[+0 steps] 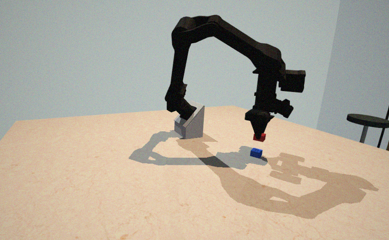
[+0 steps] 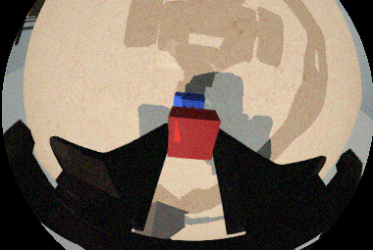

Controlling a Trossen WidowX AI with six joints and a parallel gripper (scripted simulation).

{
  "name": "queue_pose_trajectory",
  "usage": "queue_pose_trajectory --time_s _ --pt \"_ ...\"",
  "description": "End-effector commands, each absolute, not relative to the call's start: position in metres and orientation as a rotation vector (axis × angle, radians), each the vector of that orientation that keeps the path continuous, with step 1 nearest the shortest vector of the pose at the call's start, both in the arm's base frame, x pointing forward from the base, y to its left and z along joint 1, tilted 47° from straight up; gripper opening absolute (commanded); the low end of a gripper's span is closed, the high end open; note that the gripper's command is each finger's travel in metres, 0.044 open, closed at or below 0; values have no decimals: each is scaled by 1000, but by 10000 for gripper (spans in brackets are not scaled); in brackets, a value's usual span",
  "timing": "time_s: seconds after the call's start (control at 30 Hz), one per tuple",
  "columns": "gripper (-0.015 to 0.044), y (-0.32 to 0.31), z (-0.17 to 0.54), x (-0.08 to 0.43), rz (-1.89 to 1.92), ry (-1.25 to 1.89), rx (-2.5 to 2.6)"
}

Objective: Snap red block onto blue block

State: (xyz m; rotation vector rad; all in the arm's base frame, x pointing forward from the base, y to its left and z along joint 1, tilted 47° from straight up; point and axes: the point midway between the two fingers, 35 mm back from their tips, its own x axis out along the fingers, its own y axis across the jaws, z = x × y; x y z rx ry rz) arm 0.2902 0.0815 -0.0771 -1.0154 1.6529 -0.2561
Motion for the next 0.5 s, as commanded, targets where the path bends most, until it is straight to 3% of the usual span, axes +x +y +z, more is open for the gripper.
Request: queue_pose_trajectory --time_s 0.0,0.47 --pt "0 73 -88 288 -260 1655 -1011" --pt "0 59 -101 286 -261 1655 -1012"
